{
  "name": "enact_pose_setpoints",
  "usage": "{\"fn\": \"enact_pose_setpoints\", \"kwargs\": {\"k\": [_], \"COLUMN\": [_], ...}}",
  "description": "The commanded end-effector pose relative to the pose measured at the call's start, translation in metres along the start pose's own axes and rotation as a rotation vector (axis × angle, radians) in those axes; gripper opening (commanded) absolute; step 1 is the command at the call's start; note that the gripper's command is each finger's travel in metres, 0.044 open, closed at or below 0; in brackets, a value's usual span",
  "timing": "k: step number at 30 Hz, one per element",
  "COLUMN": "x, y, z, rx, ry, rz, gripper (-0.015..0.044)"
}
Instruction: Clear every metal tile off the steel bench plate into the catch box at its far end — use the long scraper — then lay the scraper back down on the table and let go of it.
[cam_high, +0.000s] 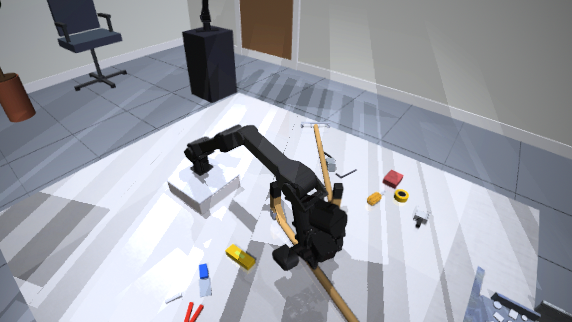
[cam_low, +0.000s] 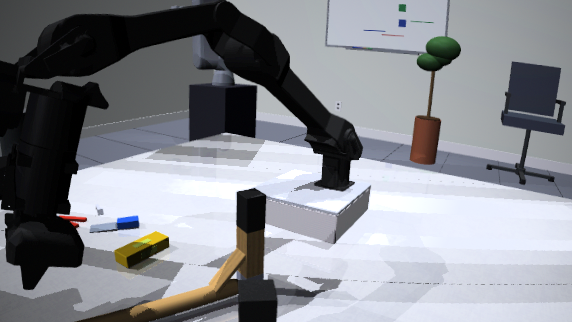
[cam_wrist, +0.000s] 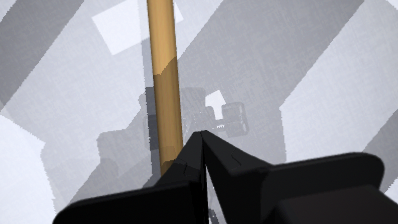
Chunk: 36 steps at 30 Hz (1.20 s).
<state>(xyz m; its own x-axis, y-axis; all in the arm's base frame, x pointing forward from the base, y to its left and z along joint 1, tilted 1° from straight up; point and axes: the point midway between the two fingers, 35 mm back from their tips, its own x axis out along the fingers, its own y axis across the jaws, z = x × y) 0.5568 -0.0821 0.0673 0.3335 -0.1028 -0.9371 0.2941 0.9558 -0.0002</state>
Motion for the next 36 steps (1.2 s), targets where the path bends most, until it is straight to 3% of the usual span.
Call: {"fn": "enact_pose_setpoints", "kwargs": {"k": [1, 23, 36], "x": [0.019, 0.054, 0.056], "y": [-0.023, -0.036, -0.03], "z": [-0.007, -0.023, -0.023], "rx": [0.003, -0.086, -0.09], "ry": [0.045, 0.097, 0.093], "rz": [-0.008, 0.004, 0.006], "gripper": [0.0, 0.0, 0.0]}}
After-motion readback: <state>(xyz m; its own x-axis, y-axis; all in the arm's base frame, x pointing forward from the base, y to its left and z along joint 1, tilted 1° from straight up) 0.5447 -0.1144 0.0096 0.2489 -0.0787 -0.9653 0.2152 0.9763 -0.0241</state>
